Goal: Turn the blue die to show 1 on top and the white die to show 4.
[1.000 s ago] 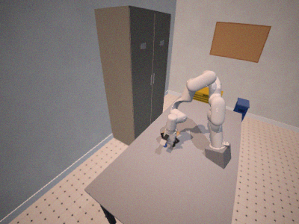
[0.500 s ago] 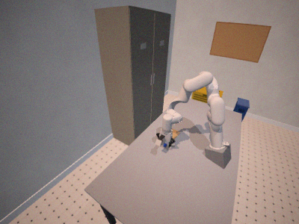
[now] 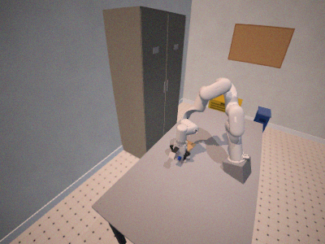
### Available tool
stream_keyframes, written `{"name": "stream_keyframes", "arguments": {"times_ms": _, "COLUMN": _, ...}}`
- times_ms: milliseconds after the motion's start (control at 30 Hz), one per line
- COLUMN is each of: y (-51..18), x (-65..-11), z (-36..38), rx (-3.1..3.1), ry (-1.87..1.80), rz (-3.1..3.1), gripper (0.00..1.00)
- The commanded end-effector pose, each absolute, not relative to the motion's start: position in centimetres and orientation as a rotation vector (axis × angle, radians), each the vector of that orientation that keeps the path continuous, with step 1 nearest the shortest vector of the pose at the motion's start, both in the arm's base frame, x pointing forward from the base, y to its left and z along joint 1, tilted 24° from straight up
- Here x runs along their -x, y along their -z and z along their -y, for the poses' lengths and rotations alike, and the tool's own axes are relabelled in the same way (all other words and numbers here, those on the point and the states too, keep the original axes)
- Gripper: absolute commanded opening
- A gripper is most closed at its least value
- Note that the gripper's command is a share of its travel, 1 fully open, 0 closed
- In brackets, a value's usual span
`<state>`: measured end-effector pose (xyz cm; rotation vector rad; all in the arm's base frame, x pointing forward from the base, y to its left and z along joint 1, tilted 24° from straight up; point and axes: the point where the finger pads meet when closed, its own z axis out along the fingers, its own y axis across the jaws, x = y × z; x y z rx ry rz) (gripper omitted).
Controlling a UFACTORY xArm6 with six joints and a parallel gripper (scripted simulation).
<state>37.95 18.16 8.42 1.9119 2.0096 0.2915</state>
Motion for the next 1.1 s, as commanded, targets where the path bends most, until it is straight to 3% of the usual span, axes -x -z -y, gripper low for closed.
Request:
{"name": "stream_keyframes", "arguments": {"times_ms": 0, "y": -8.5, "x": -38.0, "z": -18.2, "rx": -1.911, "ry": -0.296, "rz": -2.009, "gripper": 1.00}}
{"name": "stream_keyframes", "arguments": {"times_ms": 667, "y": -8.8, "x": -37.9, "z": -18.3, "rx": -1.911, "ry": -0.296, "rz": -2.009, "gripper": 1.00}}
{"name": "stream_keyframes", "arguments": {"times_ms": 1067, "y": -14.6, "x": -35.4, "z": -18.8, "rx": -1.911, "ry": -0.296, "rz": -2.009, "gripper": 1.00}}
